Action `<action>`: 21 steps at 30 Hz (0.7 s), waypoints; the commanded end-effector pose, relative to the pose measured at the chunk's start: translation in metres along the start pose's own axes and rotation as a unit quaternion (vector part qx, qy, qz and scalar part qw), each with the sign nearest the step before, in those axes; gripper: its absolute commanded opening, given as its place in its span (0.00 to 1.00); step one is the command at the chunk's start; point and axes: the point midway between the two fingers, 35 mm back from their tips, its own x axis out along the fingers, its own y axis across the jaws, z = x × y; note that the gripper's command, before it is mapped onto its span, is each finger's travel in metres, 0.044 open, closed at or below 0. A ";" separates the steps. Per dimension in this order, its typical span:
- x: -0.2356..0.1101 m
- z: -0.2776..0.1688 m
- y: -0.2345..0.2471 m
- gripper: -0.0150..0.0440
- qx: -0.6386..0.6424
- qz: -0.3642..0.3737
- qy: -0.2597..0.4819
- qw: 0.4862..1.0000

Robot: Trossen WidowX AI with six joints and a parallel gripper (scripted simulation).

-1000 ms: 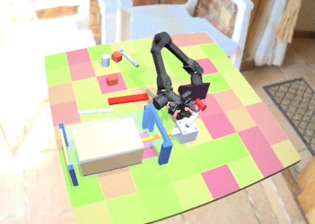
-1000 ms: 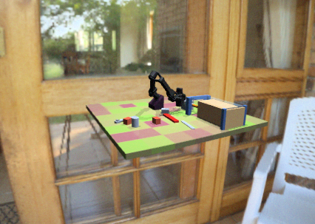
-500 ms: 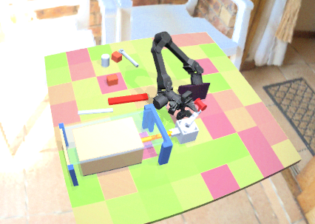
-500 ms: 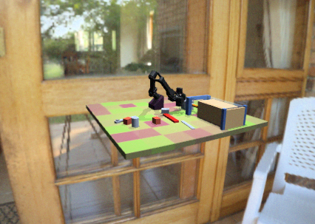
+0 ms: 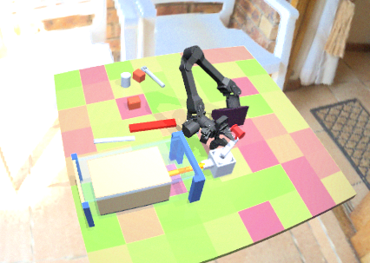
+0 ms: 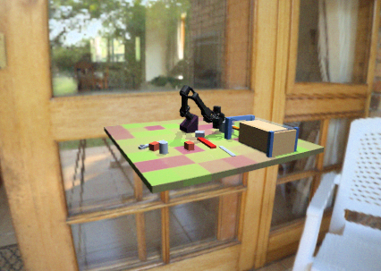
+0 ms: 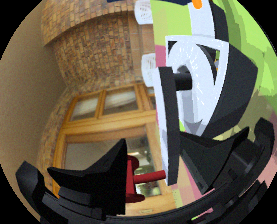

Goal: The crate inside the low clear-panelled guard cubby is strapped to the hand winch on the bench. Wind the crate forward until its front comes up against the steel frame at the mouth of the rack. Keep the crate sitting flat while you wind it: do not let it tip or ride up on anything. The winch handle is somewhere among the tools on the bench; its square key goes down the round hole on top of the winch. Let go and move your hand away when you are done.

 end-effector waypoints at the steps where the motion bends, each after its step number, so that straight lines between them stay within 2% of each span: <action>1: 0.000 -0.001 0.001 0.66 0.004 0.004 0.001 1.000; 21: 0.000 0.003 -0.007 0.66 0.000 0.000 0.000 1.000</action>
